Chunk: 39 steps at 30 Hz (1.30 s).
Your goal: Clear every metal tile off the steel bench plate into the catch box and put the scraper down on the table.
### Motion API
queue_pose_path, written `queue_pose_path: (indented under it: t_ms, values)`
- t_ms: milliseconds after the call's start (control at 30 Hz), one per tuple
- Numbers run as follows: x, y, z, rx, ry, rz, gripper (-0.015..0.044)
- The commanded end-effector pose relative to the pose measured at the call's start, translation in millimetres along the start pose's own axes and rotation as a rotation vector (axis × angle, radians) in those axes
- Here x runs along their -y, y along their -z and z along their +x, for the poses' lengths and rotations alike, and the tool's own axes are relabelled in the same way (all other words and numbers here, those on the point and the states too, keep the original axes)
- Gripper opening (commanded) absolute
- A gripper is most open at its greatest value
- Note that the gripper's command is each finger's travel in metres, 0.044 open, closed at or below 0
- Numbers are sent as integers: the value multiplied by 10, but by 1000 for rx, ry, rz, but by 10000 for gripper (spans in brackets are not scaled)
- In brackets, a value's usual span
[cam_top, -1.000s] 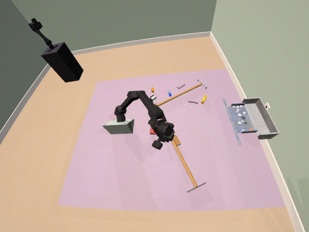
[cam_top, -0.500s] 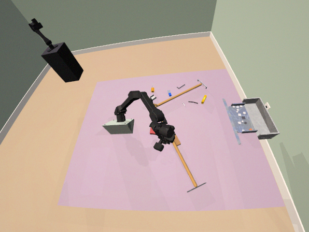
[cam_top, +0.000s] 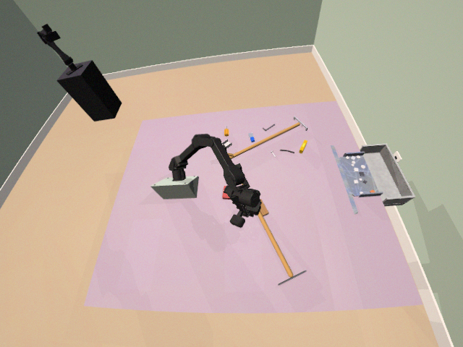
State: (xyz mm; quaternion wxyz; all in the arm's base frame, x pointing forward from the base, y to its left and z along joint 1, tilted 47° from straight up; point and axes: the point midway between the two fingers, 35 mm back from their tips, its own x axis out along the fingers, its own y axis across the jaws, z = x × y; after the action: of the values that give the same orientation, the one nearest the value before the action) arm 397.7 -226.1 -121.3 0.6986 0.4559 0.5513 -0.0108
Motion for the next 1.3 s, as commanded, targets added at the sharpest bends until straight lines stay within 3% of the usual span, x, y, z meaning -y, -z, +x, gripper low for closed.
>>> queue_pose_path:
  t_ms: [0, 1267]
  values:
    - [-2, 71, 140, -8, -6, 6, 0]
    - [-39, 493, 822, -1, -17, 3, 0]
